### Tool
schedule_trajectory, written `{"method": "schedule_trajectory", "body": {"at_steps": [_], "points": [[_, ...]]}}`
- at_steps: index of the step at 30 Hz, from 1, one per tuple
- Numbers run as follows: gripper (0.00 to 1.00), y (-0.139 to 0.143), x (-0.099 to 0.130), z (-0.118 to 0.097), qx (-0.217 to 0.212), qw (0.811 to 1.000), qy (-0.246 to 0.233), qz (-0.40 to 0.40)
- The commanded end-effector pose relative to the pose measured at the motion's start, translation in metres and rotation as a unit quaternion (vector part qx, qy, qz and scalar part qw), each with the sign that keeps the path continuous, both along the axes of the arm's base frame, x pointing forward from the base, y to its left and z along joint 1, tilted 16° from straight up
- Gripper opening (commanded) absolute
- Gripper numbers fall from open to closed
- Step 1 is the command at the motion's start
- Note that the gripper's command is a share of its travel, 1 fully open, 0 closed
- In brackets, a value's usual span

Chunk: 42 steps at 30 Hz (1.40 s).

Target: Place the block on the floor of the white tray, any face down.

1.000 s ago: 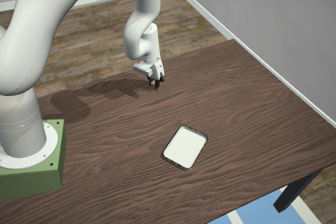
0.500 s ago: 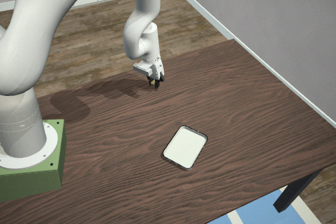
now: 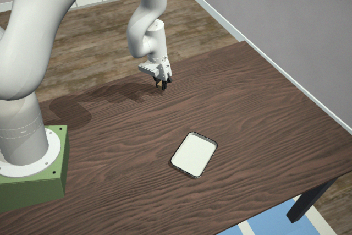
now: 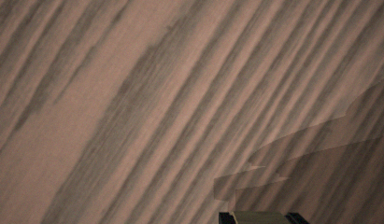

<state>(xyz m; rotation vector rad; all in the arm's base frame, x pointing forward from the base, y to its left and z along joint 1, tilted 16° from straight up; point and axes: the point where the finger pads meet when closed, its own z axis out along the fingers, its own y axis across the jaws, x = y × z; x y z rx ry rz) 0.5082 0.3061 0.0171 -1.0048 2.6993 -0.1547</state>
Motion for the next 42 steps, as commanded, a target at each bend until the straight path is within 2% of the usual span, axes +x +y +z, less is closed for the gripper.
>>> {"method": "schedule_trajectory", "body": {"at_steps": [1, 42], "points": [[0.0, 0.0006, -0.0017, 0.0089, 0.0, 1.0, 0.001, 0.0], [0.0, -0.0004, -0.0026, 0.0131, 0.0, 1.0, 0.001, 0.0]]}}
